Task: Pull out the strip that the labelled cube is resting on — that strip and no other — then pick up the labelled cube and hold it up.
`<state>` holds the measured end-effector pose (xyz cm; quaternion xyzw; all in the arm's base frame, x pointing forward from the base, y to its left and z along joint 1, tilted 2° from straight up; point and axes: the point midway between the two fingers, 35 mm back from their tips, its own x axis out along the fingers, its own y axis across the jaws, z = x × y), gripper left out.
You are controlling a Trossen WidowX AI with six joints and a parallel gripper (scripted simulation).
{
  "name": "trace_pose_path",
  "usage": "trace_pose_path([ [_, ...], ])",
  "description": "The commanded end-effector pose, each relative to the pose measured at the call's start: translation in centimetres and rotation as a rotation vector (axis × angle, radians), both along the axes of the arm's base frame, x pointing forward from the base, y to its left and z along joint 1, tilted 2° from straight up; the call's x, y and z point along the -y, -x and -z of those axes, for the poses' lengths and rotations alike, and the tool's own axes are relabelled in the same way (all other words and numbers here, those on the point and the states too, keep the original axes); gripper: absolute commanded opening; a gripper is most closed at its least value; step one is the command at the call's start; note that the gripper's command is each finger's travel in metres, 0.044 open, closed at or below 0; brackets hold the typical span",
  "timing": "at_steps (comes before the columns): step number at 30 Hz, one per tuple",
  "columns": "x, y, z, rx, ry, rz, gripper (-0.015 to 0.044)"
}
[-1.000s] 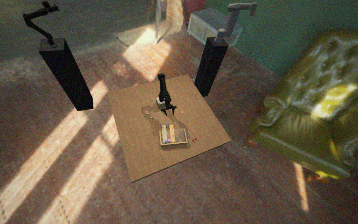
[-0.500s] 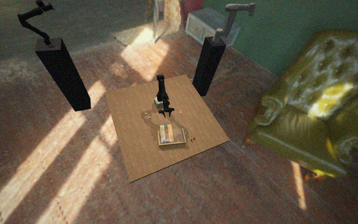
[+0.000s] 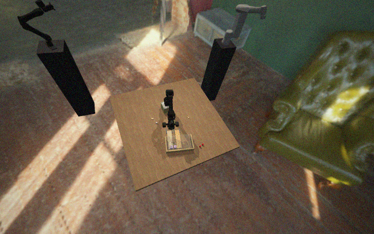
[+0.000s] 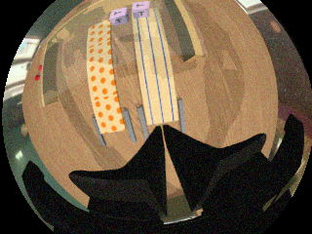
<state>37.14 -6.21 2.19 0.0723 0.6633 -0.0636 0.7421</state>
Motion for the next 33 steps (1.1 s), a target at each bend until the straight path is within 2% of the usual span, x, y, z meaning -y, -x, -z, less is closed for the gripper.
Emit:
trace_pose_path([
  [1, 1.1, -0.3, 1.5, -0.116, -0.009, 0.006, 0.0],
  [33, 1.0, -0.5, 5.8, -0.116, -0.009, 0.006, 0.0],
])
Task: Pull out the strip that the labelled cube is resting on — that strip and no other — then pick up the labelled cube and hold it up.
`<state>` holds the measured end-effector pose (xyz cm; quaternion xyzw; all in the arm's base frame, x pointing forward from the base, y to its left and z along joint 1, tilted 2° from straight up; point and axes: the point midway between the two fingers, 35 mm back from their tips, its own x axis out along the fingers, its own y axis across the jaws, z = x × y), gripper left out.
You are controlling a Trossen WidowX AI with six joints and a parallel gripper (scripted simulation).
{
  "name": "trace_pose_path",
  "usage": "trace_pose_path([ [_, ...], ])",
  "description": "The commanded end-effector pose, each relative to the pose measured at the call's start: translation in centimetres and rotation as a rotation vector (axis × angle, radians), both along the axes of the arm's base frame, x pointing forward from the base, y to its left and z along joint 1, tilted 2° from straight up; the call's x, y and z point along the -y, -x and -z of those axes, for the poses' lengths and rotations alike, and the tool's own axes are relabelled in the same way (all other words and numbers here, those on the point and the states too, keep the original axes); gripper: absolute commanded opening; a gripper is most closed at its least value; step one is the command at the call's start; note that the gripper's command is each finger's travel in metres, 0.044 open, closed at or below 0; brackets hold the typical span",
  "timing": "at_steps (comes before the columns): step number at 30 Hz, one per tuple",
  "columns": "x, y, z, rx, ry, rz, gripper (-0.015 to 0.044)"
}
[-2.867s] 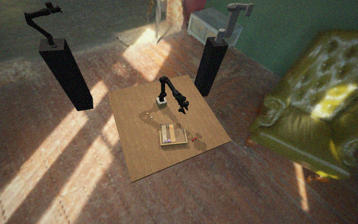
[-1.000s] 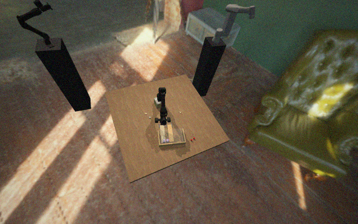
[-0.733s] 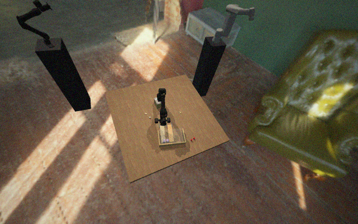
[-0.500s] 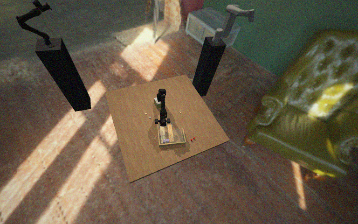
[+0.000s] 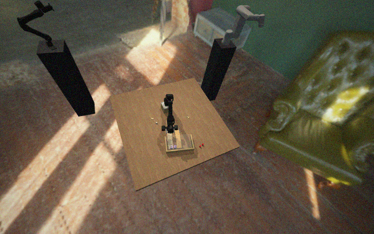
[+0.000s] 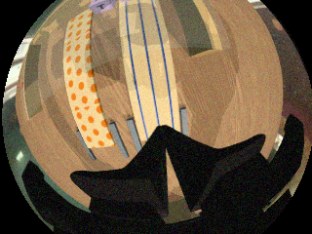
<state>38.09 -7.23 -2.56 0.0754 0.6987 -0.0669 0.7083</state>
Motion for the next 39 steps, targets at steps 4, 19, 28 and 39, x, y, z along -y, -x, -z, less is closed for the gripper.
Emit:
trace_pose_path([
  [4, -0.1, 0.5, 1.7, -0.019, 0.0, -0.002, 0.0],
  [19, -0.3, 0.5, 3.7, -0.019, 0.0, -0.002, 0.0],
  [28, -0.3, 0.5, 3.7, -0.019, 0.0, -0.002, 0.0],
  [39, -0.3, 0.5, 3.7, -0.019, 0.0, -0.002, 0.0],
])
